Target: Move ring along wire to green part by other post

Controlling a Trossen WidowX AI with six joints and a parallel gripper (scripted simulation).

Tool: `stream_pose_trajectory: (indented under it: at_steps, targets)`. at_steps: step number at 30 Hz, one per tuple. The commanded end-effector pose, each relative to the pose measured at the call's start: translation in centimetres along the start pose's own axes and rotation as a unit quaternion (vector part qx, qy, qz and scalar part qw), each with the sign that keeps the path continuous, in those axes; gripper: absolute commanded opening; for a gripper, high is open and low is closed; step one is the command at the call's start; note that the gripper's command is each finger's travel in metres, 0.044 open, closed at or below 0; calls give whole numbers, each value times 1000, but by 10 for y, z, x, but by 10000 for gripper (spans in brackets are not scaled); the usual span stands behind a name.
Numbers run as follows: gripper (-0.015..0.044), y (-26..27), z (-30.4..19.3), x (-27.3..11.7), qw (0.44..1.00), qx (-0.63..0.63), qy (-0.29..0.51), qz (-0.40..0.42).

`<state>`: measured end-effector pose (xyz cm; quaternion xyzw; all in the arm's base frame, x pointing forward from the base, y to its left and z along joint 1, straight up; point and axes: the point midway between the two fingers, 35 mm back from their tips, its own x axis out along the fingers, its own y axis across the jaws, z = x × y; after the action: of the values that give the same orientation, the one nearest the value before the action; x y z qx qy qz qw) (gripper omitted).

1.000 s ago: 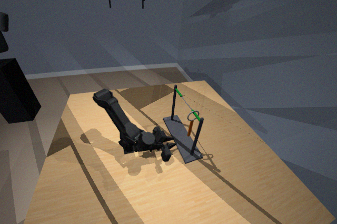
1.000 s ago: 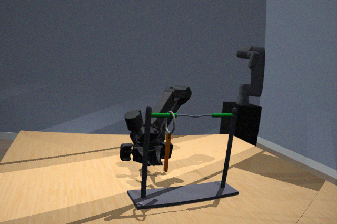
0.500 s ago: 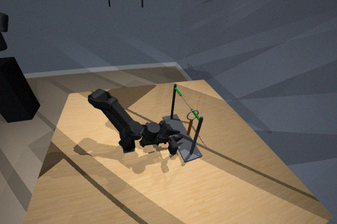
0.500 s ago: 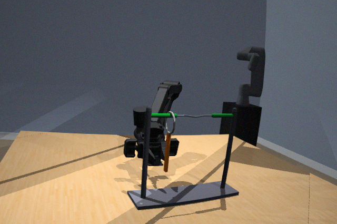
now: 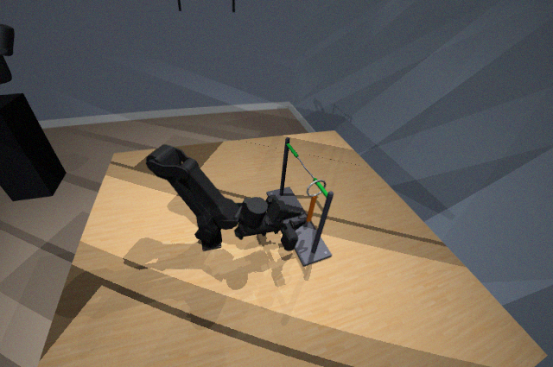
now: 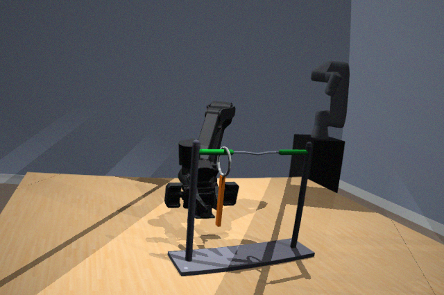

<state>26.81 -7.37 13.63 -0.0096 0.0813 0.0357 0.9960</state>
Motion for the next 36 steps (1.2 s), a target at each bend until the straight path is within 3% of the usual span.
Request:
stream_pose_trajectory:
  at_steps: [1,36]
  targets:
    - [160,-1,2,7,1000,2,0,-1]
    - [160,0,0,60,1000,2,-2,-1]
